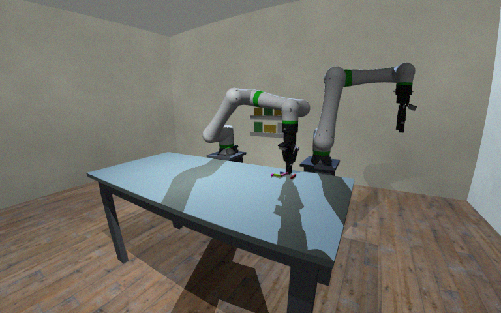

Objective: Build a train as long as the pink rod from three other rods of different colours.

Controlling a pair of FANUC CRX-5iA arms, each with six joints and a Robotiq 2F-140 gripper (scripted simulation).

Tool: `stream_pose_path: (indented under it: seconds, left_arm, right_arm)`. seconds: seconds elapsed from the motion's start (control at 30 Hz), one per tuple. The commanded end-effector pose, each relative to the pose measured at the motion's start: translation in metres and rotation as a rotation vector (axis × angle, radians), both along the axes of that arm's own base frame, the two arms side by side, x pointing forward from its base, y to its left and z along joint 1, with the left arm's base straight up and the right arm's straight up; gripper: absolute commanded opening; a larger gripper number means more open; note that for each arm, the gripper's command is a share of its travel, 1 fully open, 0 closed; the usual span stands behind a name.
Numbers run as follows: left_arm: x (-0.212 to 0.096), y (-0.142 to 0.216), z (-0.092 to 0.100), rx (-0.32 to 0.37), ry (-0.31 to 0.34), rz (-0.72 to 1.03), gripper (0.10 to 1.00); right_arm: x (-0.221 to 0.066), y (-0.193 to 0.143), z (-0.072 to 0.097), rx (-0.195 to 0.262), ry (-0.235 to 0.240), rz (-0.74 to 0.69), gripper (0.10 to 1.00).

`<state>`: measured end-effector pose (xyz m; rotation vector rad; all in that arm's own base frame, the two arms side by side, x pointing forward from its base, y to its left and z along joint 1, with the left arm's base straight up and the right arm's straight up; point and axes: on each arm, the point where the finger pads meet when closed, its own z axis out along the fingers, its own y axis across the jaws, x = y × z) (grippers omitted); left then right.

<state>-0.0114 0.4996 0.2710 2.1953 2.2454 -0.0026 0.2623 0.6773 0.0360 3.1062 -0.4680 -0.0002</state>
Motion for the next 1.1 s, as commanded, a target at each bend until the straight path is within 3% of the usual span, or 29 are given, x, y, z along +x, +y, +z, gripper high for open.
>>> stream_pose_path:
  seconds: [0.0,0.63,0.77,0.9,0.97,1.07]
  left_arm:
    - [0.0,0.0,0.001,0.002,0.0,0.0,1.0]
    - [0.0,0.0,0.001,0.002,0.0,0.0,1.0]
    - [0.0,0.0,0.001,0.002,0.0,0.0,1.0]
    - [0.0,0.0,0.001,0.002,0.0,0.0,1.0]
    - [0.0,0.0,0.001,0.002,0.0,0.0,1.0]
    - [0.0,0.0,0.001,0.002,0.0,0.0,1.0]
  right_arm:
    - [0.0,0.0,0.001,0.002,-0.001,0.0,0.124]
    - [0.0,0.0,0.003,0.002,-0.001,0.0,0.124]
    - [0.0,0.0,0.02,0.002,-0.001,0.0,0.124]
    - [0.0,0.0,0.05,0.002,-0.001,0.0,0.124]
    - [0.0,0.0,0.05,0.002,-0.001,0.0,0.124]
    - [0.0,0.0,0.072,0.002,-0.001,0.0,0.124]
